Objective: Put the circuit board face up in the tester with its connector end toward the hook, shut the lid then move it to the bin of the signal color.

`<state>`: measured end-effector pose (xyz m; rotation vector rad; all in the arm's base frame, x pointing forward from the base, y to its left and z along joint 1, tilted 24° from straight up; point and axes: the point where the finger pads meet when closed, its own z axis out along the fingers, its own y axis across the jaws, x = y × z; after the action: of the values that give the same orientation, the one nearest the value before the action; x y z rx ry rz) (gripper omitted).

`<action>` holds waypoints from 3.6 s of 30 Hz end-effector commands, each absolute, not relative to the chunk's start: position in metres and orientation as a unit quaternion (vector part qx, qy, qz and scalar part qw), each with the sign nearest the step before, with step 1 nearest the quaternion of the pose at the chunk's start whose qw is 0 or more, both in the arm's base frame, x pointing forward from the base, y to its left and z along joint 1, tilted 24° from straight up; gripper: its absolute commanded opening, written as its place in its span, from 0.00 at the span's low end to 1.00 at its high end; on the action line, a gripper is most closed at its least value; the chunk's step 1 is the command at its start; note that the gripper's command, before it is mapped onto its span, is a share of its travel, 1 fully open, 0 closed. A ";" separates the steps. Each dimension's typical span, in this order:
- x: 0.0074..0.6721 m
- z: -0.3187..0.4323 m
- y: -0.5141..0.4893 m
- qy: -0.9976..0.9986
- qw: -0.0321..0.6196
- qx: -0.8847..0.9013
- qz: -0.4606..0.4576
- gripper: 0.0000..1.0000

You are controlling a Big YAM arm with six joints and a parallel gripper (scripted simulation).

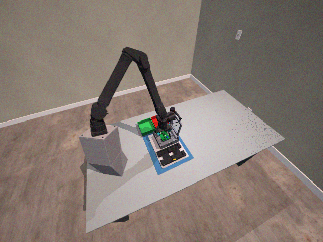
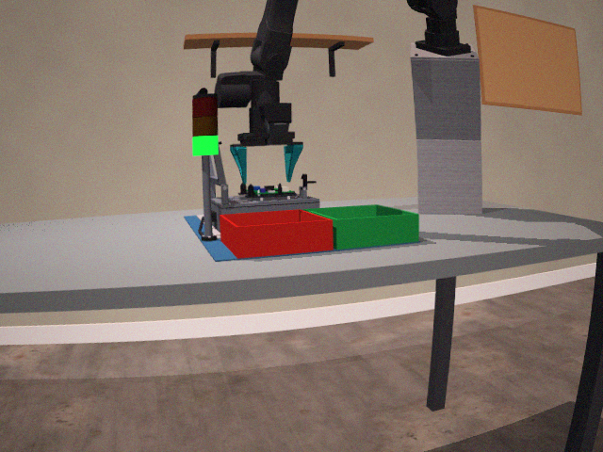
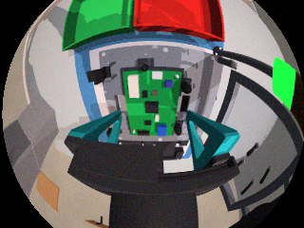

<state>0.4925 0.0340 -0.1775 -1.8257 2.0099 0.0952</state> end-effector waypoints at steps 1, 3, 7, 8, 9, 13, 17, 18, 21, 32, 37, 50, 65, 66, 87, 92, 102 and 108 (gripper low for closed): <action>0.499 -0.186 0.031 0.729 0.214 -0.649 0.031 0.92; 0.499 -0.191 0.039 0.725 0.213 -0.654 0.032 0.92; 0.500 -0.197 0.042 0.724 0.213 -0.655 0.033 0.92; 0.500 -0.198 0.042 0.725 0.213 -0.654 0.033 0.92; 0.500 -0.199 0.038 0.727 0.213 -0.652 0.033 0.92; 0.496 -0.200 0.035 0.729 0.211 -0.651 0.034 0.92; 0.496 -0.200 0.035 0.729 0.211 -0.651 0.034 0.92; 0.496 -0.200 0.035 0.729 0.211 -0.651 0.034 0.92; 0.496 -0.200 0.035 0.729 0.211 -0.651 0.034 0.92; 0.496 -0.200 0.035 0.729 0.211 -0.651 0.034 0.85; 0.496 -0.200 0.035 0.729 0.211 -0.651 0.034 0.85; 0.496 -0.200 0.035 0.729 0.211 -0.651 0.034 0.81; 0.496 -0.200 0.035 0.729 0.211 -0.651 0.034 0.78; 0.496 -0.200 0.035 0.729 0.211 -0.651 0.034 0.78; 0.495 -0.200 0.035 0.729 0.210 -0.651 0.035 0.72; 0.495 -0.200 0.035 0.729 0.210 -0.651 0.035 0.72; 0.495 -0.200 0.035 0.729 0.210 -0.651 0.035 0.72; 0.495 -0.200 0.035 0.729 0.210 -0.651 0.035 0.72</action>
<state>0.4943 0.0379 -0.1956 -1.8223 2.0172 0.0999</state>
